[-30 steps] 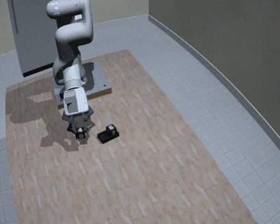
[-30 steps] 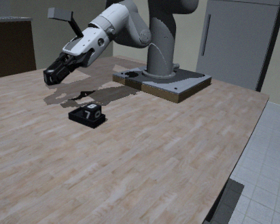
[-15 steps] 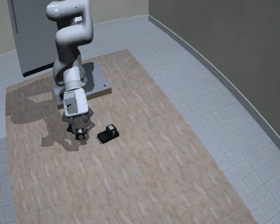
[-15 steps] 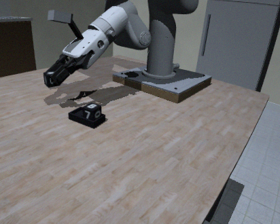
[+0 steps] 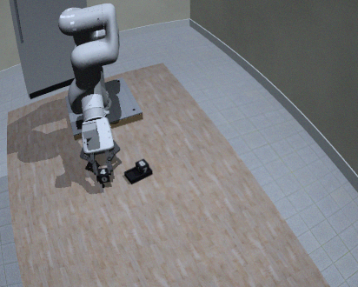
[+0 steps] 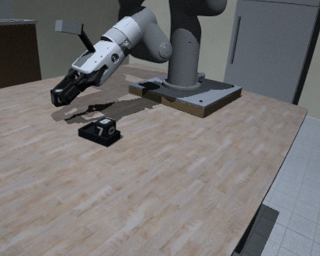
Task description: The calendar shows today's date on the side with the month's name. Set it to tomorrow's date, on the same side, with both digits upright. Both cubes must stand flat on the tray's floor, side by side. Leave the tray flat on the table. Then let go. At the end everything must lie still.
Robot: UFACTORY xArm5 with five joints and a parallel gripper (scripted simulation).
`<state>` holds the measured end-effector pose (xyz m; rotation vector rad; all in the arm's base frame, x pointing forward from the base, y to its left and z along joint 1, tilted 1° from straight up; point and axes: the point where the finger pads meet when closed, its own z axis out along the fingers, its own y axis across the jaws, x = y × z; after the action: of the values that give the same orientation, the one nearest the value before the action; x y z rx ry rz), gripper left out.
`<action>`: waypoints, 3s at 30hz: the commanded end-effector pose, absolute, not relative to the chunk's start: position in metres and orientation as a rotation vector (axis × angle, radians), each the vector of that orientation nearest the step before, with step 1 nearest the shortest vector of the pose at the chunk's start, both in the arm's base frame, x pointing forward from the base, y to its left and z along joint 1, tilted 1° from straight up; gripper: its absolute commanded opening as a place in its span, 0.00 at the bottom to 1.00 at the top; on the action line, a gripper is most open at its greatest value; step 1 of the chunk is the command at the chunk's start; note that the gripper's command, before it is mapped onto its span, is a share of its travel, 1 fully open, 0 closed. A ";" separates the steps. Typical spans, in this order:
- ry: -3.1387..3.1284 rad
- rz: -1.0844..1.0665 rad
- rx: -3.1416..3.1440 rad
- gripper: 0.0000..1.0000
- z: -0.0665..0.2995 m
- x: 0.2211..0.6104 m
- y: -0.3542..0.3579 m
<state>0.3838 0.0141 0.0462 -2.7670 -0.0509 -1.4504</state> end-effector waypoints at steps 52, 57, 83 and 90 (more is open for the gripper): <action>-0.054 -1.456 -2.762 0.29 0.005 0.384 0.015; -0.054 -1.456 -2.762 0.29 0.005 0.384 0.015; -0.063 -1.457 -2.767 0.29 0.003 0.384 0.014; -0.078 -1.459 -2.776 0.29 0.001 0.384 0.013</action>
<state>0.3842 0.0135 0.0014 -2.7730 -0.0708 -1.4556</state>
